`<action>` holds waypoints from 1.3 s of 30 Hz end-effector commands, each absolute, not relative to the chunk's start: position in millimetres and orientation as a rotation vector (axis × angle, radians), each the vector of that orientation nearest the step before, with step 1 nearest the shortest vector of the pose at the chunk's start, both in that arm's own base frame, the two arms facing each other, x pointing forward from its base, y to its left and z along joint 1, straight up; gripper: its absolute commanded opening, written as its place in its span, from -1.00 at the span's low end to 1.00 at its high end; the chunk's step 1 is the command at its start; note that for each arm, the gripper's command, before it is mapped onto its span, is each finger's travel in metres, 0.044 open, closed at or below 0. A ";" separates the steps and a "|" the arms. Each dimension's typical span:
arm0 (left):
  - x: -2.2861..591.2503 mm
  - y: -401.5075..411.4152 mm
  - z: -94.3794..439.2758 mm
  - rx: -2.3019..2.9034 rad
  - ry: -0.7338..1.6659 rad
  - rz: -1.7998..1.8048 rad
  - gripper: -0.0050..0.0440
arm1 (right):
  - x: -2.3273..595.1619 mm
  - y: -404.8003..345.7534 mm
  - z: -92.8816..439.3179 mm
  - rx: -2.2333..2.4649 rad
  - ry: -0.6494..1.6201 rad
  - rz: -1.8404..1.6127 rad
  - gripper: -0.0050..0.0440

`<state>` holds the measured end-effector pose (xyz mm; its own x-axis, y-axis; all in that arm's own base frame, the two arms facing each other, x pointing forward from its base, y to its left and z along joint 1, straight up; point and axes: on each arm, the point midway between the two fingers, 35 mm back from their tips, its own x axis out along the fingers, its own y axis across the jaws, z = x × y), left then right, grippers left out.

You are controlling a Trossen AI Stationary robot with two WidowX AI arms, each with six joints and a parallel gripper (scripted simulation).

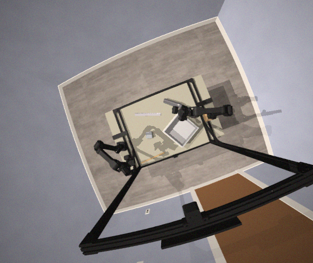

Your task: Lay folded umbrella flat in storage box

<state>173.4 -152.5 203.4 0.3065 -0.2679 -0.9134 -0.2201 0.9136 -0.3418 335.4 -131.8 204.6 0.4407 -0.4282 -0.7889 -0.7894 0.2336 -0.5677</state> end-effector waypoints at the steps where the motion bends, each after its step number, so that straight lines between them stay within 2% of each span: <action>1: 211.8 -140.2 207.7 -0.467 1.185 -0.055 0.84 | 340.2 -146.2 181.1 -1.147 1.238 0.273 0.84; 8: 262.4 -110.1 217.6 -0.464 1.041 -0.071 0.84 | 340.5 -165.7 148.6 -0.804 1.318 0.147 0.84; 19: 342.0 2.2 245.6 -0.324 0.715 -0.002 0.84 | 327.8 -203.7 78.3 -0.071 1.453 -0.186 0.84; 31: 359.4 91.1 265.3 -0.159 0.546 0.104 0.84 | 312.0 -222.6 36.0 0.369 1.504 -0.424 0.84; 39: 359.4 115.4 270.7 -0.107 0.509 0.138 0.84 | 307.2 -226.8 25.3 0.483 1.513 -0.490 0.84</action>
<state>358.3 107.7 269.4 0.8602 0.0931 -0.5014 -0.1586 0.9833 -0.0895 306.8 -224.9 30.2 0.0059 -0.0224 -0.9997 0.5491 0.8356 -0.0154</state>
